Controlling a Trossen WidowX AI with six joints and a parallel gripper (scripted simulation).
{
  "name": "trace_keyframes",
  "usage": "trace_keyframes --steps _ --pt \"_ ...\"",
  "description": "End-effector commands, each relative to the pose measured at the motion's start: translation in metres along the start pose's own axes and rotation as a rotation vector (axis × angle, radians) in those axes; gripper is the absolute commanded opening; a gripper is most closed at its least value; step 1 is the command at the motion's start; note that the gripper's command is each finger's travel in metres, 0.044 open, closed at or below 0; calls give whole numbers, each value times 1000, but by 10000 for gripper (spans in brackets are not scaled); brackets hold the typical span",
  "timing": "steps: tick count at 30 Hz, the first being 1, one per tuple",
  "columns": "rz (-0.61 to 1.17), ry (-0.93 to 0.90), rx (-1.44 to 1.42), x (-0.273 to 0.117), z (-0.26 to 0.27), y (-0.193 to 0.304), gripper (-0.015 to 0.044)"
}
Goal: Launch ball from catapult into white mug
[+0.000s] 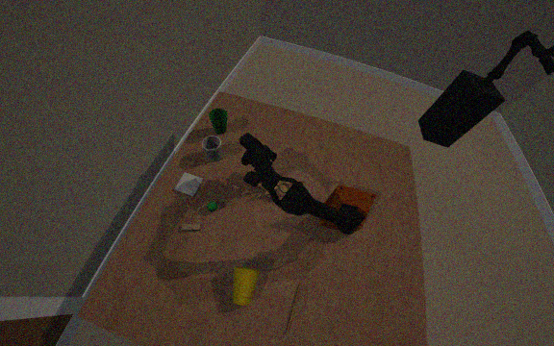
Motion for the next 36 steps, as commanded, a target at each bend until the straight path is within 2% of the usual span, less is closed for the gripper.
trace_keyframes --steps 1,2,4,8,36 --pt "0 2 -1 -11 0 -1 39" --pt "0 3 0 -25 0 -1 13" --pt "0 2 0 -47 0 0 0" --pt "0 2 0 -50 0 0 0" --pt "4 -2 3 -7 0 0 0"
Point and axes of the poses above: the point midway between the two fingers, 35 mm back from their tips, its own x axis out along the fingers, its own z axis across the jaws, y = z × x, the point moved 10 cm from there along -x, back along the fingers, and after that the axes turned 5 degrees about -x, right-handed, at the moved point
